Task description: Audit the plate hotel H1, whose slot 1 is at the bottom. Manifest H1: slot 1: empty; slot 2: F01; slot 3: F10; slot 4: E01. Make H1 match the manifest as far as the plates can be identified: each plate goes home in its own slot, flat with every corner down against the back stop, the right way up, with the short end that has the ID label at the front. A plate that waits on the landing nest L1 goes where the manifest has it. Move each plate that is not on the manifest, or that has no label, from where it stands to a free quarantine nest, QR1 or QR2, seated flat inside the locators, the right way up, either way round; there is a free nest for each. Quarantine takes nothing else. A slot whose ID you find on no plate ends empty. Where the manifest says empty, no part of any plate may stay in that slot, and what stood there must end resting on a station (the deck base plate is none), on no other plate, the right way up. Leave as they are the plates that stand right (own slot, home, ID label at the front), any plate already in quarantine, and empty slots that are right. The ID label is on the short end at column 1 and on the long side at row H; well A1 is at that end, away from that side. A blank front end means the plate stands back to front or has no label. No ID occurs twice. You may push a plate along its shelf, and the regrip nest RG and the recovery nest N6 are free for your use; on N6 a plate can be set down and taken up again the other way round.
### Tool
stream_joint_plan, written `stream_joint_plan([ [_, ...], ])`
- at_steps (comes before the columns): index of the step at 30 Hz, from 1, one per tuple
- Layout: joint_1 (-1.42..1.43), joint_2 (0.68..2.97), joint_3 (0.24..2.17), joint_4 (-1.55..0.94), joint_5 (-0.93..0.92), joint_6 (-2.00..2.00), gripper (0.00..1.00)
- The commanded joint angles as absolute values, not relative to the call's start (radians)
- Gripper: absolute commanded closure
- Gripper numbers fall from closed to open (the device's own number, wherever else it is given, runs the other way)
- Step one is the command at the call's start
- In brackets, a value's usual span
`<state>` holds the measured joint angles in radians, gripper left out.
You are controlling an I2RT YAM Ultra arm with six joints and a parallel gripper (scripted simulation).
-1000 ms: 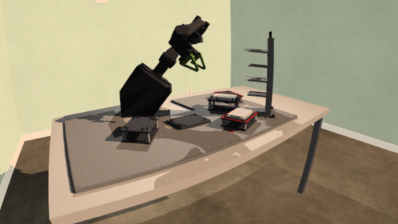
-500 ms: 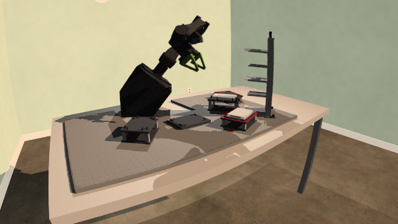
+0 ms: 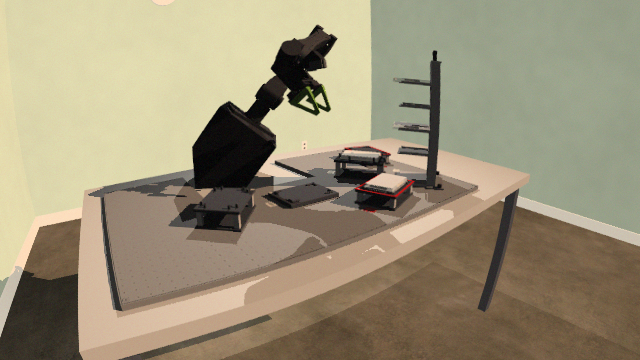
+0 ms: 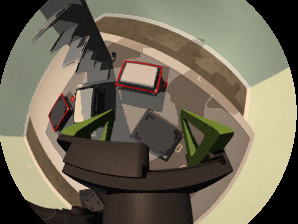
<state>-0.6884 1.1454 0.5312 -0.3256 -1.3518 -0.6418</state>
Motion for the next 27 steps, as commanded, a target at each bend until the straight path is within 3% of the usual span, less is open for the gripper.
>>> stream_joint_plan([
  [1,-0.69,1.144,0.535,-0.323,-1.357,-0.639,0.0],
  [17,-0.69,1.144,0.535,-0.323,-1.357,-0.639,0.0],
  [24,-0.664,0.964,0.46,-0.411,-1.388,-0.635,0.0],
  [27,-0.625,0.869,0.427,-0.301,-1.349,-0.487,0.0],
])
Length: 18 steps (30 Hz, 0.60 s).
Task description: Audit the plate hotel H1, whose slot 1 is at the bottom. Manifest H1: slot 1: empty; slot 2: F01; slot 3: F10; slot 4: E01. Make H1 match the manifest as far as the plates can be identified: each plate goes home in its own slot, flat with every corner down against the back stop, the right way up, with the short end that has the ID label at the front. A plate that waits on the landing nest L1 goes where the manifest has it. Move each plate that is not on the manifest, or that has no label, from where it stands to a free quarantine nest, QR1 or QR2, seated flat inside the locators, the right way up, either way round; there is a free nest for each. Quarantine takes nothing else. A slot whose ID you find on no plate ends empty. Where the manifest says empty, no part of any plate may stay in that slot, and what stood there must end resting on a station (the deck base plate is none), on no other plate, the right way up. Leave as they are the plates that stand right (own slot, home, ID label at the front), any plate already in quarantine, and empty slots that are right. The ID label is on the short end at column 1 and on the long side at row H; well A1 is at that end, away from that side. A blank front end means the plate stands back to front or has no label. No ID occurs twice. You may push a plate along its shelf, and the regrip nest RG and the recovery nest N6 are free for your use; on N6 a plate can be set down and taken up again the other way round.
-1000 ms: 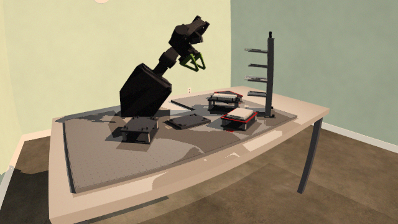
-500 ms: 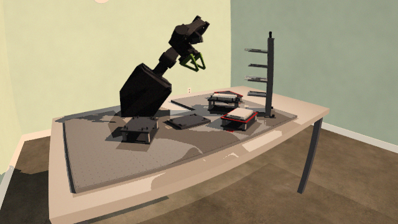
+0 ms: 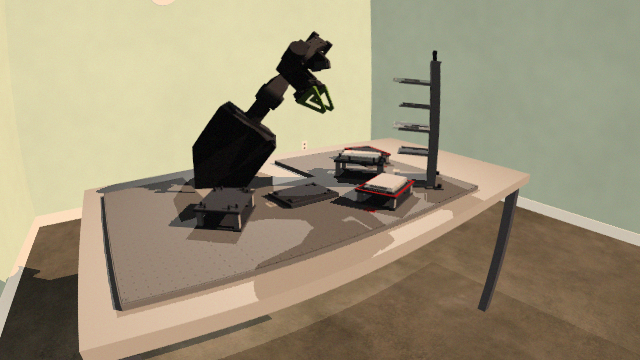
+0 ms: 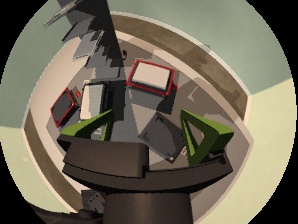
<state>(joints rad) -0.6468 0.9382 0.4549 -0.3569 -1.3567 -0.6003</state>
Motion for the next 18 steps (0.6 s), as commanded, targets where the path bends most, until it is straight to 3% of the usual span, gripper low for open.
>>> stream_joint_plan([
  [1,-0.611,0.846,0.419,-0.277,-1.339,-0.446,0.0],
  [18,-0.402,0.551,0.367,-0.197,-1.159,-0.093,0.0],
])
